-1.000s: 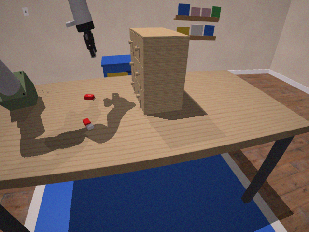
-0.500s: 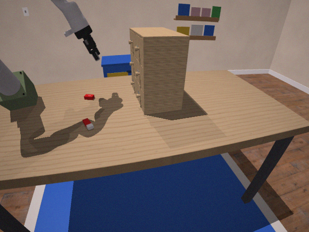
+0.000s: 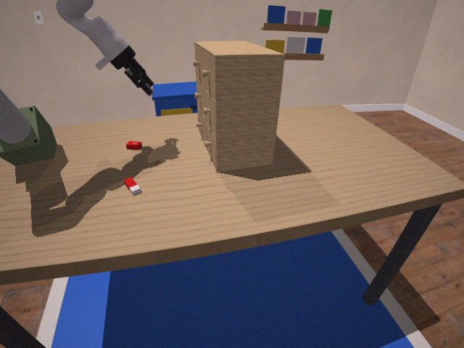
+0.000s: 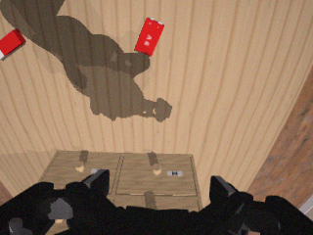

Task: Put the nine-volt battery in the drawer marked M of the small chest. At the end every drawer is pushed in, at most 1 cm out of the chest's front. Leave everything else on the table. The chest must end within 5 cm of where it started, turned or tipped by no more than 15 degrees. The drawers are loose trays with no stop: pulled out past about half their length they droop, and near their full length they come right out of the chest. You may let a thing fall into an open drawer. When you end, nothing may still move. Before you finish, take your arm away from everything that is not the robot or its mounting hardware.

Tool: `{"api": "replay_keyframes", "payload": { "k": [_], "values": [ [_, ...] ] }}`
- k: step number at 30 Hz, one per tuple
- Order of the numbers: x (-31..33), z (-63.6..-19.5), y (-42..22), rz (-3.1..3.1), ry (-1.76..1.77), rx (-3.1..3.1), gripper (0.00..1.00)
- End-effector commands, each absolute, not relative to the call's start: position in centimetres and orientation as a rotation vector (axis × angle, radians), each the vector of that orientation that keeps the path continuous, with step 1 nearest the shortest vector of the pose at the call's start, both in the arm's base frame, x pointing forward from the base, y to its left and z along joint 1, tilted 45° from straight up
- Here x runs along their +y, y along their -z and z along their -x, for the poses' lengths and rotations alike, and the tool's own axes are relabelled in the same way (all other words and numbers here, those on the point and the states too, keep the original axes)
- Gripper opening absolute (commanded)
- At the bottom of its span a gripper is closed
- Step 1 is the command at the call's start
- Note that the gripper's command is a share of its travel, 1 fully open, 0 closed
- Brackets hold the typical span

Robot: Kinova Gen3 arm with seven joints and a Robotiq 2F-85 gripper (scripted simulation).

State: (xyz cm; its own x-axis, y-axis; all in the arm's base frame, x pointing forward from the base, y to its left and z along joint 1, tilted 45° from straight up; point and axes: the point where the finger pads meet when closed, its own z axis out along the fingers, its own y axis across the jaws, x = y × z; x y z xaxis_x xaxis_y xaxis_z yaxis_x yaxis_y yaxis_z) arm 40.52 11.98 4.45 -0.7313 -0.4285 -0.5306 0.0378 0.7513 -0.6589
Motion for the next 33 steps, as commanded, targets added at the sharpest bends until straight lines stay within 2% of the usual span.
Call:
{"api": "replay_keyframes", "payload": {
  "k": [1, 33],
  "values": [
    [11.1, -40.5, -4.1, 0.335, 0.896, 2.192, 1.00],
    [8.9, -43.9, -1.9, 0.483, 0.739, 1.784, 1.00]
  ]
}}
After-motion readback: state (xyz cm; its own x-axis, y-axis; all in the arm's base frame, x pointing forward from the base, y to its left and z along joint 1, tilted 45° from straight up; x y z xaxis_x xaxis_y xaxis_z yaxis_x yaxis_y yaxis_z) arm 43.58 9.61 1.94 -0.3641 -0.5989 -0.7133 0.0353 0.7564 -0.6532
